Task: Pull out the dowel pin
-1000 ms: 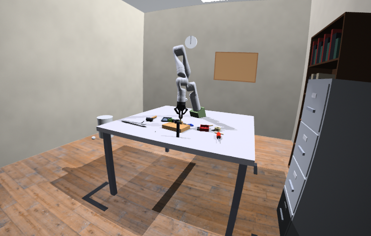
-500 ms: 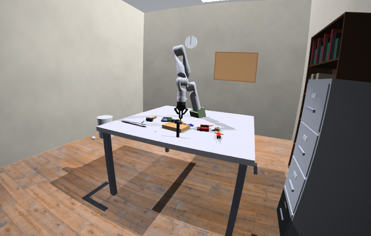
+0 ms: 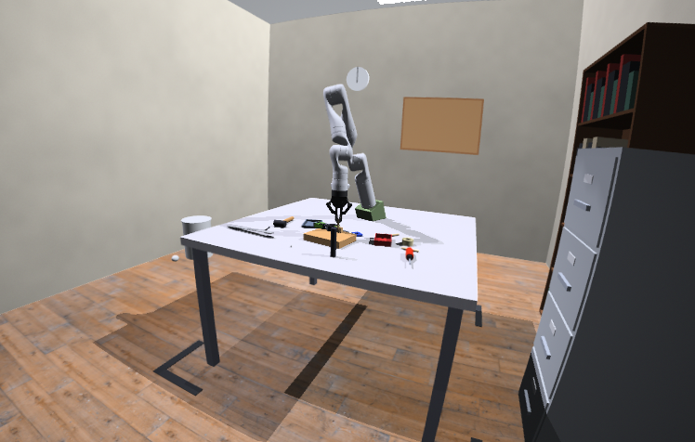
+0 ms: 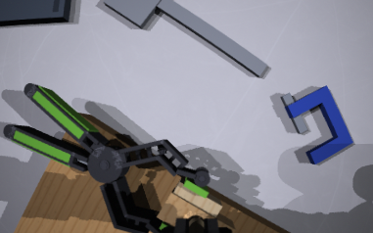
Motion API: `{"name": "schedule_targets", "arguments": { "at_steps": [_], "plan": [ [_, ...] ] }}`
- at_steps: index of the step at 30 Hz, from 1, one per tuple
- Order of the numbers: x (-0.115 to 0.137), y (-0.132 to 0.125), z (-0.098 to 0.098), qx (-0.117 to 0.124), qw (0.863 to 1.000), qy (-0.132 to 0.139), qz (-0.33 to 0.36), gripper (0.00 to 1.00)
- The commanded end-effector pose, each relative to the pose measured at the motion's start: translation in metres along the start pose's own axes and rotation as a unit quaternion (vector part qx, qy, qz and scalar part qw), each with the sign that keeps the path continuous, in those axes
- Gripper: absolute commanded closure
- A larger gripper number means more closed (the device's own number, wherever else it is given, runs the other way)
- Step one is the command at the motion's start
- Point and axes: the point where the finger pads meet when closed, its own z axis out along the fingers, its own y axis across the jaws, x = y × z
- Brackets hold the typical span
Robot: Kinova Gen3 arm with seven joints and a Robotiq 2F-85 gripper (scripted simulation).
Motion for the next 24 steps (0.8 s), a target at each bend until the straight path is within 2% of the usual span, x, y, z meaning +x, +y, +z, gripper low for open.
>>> {"name": "schedule_targets", "arguments": {
  "at_steps": [1,24],
  "plan": [
    [-0.0005,0.0000,-0.0005,0.000,1.000,-0.001,-0.006,0.90],
    [-0.0005,0.0000,-0.0006,0.000,0.999,-0.001,-0.044,0.90]
  ]
}}
